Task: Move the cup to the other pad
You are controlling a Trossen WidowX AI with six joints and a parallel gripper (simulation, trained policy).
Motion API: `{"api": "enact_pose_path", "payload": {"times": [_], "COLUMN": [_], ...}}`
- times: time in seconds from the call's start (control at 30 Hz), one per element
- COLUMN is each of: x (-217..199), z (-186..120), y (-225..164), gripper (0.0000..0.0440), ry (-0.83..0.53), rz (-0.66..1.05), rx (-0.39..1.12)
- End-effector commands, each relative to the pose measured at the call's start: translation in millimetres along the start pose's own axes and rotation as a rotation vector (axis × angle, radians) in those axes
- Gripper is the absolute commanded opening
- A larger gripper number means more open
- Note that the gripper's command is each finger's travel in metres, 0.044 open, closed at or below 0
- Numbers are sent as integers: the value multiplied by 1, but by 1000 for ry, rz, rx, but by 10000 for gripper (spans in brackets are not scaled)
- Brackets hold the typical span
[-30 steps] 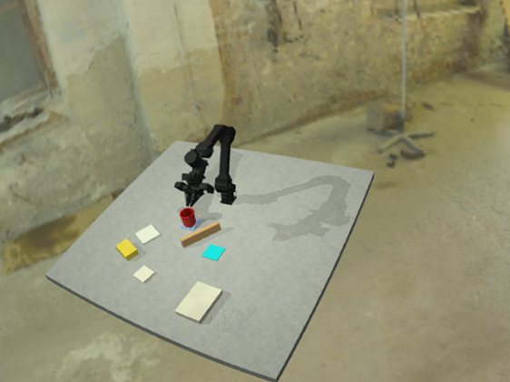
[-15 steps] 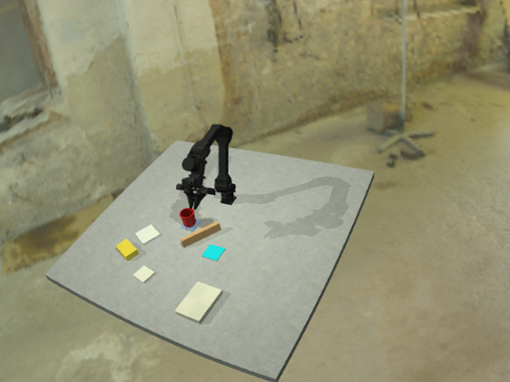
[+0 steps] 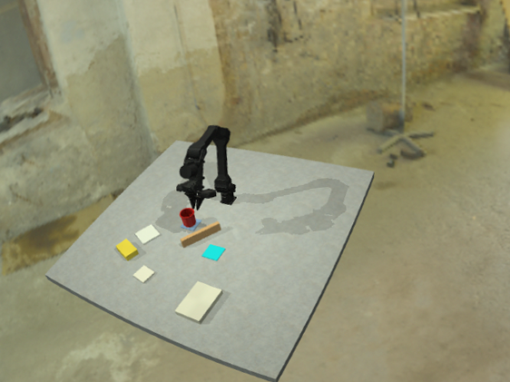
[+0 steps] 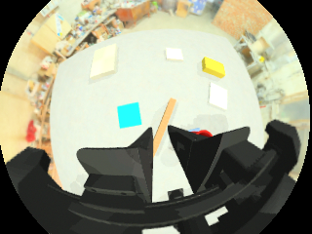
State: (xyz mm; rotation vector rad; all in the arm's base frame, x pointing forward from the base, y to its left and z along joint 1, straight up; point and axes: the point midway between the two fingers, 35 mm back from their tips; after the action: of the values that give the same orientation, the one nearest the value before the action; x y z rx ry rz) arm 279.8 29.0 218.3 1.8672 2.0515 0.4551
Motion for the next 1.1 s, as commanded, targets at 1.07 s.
{"api": "enact_pose_path", "payload": {"times": [1.07], "x": [-39], "z": [21], "y": [-54], "gripper": [121], "ry": [-31], "rz": [-80], "rx": [475]}}
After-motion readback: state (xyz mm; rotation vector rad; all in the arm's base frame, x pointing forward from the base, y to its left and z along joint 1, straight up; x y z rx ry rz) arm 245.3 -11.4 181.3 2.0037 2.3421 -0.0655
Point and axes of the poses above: the point midway between the two fingers, 35 mm back from their tips, its own z axis out along the fingers, its own x axis across the jaws, y = z × x, and after that the axes turned 11 degrees about -z, right-handed
